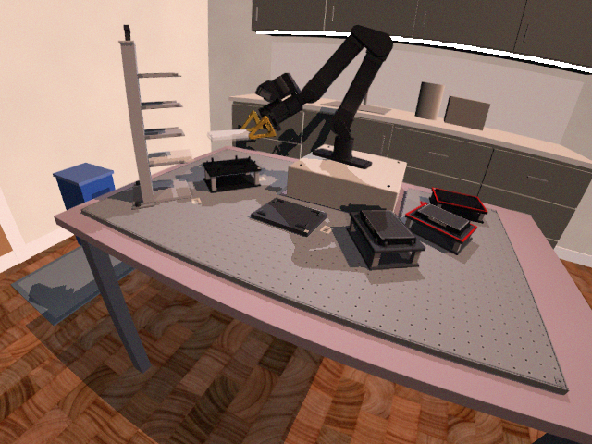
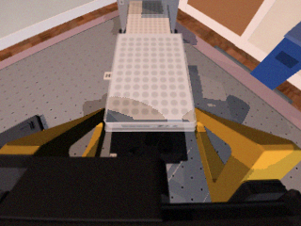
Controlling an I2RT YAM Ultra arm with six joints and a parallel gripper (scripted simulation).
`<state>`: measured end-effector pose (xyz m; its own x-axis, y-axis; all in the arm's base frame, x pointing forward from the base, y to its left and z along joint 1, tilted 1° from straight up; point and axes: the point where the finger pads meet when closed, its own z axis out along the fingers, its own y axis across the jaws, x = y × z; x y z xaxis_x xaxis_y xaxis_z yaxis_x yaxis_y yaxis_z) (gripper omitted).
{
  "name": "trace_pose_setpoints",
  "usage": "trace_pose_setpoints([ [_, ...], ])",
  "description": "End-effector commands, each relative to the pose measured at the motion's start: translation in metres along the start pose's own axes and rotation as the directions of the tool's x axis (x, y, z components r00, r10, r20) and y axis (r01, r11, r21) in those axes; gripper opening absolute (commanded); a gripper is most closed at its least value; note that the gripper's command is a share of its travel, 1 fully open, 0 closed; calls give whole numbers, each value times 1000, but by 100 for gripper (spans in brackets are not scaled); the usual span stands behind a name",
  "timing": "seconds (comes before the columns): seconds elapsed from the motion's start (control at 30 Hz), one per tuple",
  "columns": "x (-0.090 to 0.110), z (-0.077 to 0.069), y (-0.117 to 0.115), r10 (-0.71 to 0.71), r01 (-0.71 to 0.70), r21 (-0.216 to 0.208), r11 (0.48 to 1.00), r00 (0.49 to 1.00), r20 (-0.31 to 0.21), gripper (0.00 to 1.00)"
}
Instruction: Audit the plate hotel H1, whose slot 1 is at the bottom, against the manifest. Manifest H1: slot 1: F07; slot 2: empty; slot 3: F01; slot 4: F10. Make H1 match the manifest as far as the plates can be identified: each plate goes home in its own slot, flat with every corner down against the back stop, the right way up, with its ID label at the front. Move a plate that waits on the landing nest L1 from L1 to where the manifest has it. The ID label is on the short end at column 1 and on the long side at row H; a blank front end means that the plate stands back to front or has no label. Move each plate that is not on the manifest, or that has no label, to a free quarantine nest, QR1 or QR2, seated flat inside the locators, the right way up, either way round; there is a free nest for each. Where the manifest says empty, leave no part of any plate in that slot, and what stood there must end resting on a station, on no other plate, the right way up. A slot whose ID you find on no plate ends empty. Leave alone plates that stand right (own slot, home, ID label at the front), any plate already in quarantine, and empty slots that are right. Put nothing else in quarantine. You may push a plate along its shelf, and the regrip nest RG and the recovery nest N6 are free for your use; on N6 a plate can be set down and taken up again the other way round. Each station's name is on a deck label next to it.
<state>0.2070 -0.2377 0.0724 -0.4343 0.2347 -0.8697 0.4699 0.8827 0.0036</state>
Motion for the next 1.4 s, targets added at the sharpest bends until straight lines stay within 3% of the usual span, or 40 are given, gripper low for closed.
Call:
trace_pose_setpoints([
  [0.0, -4, -2, 0, 1, -1, -5, 1000, 1000, -2, 86],
  [1.37, -35, -20, 0, 1, -1, -5, 1000, 1000, -2, 86],
])
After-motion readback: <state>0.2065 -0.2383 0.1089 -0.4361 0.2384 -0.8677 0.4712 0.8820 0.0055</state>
